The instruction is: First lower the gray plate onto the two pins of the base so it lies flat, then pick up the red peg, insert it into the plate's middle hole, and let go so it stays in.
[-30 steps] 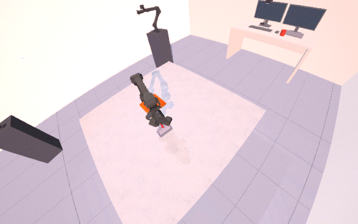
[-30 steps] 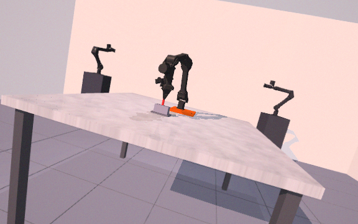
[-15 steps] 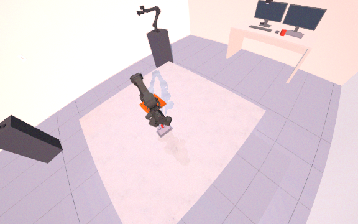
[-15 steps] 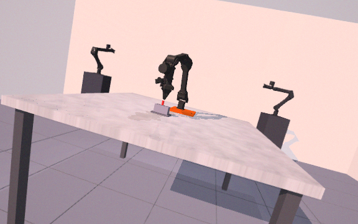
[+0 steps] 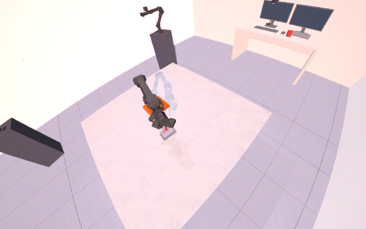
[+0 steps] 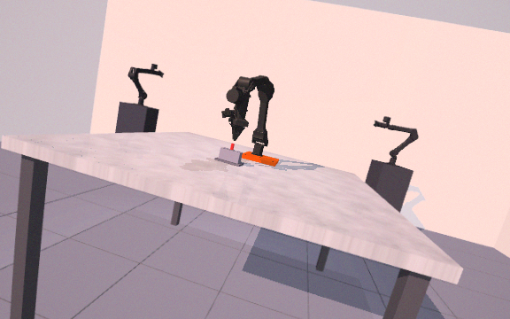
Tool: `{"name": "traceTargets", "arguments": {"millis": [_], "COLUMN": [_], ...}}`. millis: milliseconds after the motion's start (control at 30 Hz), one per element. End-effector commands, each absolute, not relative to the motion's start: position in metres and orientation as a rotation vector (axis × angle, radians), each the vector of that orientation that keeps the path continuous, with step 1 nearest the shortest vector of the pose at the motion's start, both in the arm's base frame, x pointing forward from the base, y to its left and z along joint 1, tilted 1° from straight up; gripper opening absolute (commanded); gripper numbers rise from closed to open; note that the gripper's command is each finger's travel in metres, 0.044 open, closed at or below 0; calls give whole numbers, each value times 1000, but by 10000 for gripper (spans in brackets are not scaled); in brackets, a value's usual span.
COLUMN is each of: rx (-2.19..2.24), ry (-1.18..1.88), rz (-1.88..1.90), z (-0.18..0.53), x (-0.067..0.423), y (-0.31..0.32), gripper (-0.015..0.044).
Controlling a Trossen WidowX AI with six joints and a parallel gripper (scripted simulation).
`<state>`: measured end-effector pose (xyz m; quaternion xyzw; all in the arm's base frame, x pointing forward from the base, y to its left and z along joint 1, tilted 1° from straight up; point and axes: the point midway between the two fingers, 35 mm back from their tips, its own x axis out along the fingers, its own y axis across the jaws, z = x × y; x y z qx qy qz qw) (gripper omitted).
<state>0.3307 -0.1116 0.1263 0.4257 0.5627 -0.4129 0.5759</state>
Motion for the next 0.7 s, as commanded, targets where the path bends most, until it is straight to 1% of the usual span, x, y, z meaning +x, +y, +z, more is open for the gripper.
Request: {"name": "traceTargets", "arguments": {"millis": [0,667], "rx": [992,993], "ry": [1315,1316], "rz": [-967,-967], "z": [130,140], "x": [331,329], "y": [-112,-110], "gripper": [150,150]}}
